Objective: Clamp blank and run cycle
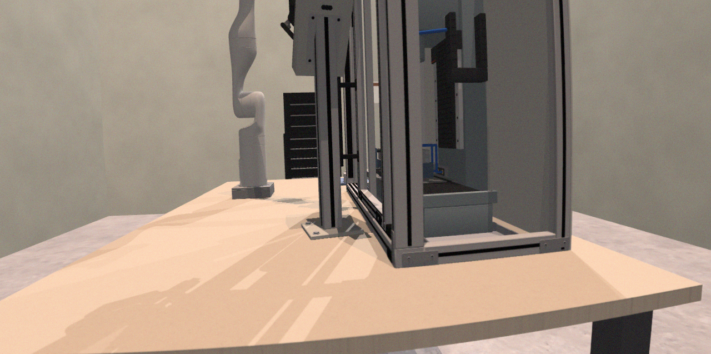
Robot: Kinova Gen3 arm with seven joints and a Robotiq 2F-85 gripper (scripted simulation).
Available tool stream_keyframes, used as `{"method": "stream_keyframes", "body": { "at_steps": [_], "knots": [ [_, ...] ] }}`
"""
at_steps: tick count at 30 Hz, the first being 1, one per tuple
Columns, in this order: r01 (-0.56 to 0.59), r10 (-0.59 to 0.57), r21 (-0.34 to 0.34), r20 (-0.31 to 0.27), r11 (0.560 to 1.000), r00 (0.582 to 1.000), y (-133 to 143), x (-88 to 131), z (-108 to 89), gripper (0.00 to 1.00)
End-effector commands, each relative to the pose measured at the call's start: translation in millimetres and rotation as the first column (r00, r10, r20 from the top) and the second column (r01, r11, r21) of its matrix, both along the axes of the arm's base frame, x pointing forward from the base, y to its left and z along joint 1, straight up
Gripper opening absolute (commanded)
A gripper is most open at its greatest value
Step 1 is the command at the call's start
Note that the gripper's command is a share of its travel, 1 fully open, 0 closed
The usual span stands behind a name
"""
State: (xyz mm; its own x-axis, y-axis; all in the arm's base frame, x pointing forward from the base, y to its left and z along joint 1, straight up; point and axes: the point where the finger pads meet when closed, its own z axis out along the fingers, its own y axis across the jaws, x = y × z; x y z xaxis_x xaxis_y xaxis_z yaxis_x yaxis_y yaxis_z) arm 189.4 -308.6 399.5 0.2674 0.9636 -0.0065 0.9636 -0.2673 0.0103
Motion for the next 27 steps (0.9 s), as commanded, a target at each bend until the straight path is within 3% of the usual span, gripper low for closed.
{"method": "stream_keyframes", "body": {
  "at_steps": [1, 3, 15, 20, 27],
  "knots": [
    [-0.12, 0.12, 0.0, -0.001, 0.993, 0.993, -0.4, -1.3, -0.1, 0.1],
    [-0.211, 0.211, 0.001, -0.002, 0.978, 0.978, -0.5, -2.1, -0.4, 0.1],
    [-0.211, 0.211, 0.001, -0.002, 0.978, 0.978, -0.5, -2.1, -0.4, 0.1],
    [-0.421, 0.421, 0.001, -0.004, 0.907, 0.907, -0.4, -2.5, -0.7, 0.1],
    [-0.421, 0.421, 0.001, -0.004, 0.907, 0.907, -0.4, -2.5, -0.7, 0.1]
  ]
}}
